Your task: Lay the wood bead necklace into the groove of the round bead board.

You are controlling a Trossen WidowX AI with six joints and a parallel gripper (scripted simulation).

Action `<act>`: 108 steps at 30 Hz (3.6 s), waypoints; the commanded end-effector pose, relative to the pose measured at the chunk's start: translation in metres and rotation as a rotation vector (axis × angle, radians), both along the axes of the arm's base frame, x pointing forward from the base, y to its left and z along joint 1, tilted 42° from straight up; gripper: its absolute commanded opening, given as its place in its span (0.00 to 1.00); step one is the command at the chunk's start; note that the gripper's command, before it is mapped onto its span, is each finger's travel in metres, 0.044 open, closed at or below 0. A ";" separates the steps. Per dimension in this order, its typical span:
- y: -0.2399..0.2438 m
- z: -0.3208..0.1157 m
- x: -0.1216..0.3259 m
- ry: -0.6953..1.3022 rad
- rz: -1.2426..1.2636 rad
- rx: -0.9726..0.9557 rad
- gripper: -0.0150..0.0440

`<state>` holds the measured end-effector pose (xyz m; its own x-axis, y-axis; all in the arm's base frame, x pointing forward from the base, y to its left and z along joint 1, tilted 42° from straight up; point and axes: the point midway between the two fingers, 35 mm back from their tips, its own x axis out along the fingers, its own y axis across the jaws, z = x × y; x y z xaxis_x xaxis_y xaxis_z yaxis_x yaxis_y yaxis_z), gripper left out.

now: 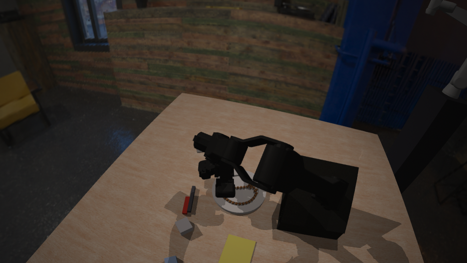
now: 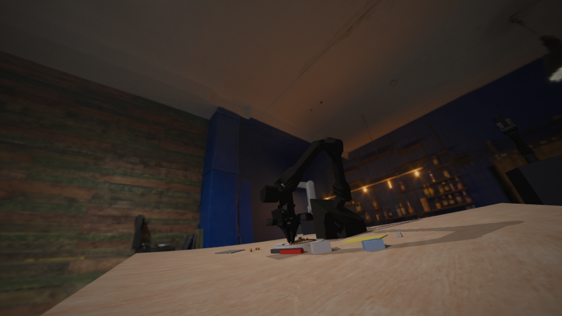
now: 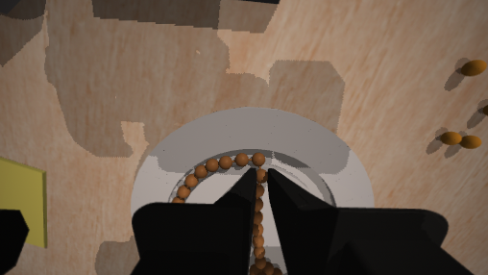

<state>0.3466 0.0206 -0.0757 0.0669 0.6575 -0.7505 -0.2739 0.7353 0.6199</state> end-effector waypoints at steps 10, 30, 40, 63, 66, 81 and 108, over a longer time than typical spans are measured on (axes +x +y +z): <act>-0.003 0.005 -0.001 0.006 -0.002 0.004 0.25; -0.004 -0.006 0.012 0.005 -0.001 0.004 0.25; -0.007 -0.003 0.012 -0.001 -0.001 0.001 0.61; -0.010 0.000 0.011 0.005 -0.001 0.004 1.00; -0.010 0.000 0.011 0.005 -0.001 0.004 1.00; -0.021 0.011 0.005 0.030 -0.030 0.005 0.82; -0.016 0.004 0.001 0.048 -0.058 0.008 0.46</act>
